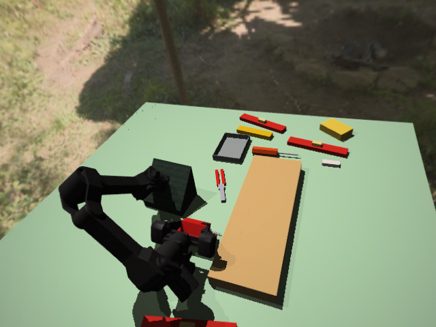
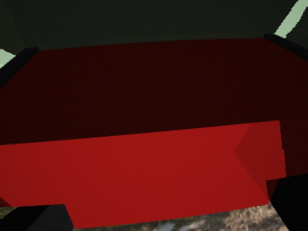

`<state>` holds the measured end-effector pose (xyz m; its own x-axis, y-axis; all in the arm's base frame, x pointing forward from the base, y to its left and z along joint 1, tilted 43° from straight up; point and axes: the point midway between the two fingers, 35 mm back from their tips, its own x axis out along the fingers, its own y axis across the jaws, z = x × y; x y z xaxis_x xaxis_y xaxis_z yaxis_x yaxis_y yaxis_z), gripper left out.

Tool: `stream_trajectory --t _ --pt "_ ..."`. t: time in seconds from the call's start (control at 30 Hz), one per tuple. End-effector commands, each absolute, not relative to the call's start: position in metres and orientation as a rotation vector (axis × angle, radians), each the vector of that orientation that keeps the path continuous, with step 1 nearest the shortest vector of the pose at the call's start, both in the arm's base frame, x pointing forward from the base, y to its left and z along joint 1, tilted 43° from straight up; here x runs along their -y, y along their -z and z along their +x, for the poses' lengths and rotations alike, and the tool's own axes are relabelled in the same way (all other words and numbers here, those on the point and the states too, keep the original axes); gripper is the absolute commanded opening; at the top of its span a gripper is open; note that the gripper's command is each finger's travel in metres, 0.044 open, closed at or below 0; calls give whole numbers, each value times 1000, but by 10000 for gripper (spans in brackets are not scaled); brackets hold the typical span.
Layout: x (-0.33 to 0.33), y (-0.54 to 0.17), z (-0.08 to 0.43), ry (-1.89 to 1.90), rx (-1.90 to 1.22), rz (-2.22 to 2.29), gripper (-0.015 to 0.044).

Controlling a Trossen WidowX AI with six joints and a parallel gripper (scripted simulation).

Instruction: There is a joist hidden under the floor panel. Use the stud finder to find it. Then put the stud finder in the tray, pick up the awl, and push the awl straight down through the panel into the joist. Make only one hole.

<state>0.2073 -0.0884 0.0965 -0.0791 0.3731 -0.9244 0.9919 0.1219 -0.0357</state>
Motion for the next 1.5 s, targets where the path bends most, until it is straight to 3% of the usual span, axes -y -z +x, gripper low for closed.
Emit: stream_trajectory --t 0.0,0.23,0.33,1.47 --pt "88 -97 207 958 -1585 1369 380" --pt "88 -97 207 958 -1585 1369 380" --pt "88 -97 207 958 -1585 1369 440" --pt "98 -119 209 958 -1584 1369 440"
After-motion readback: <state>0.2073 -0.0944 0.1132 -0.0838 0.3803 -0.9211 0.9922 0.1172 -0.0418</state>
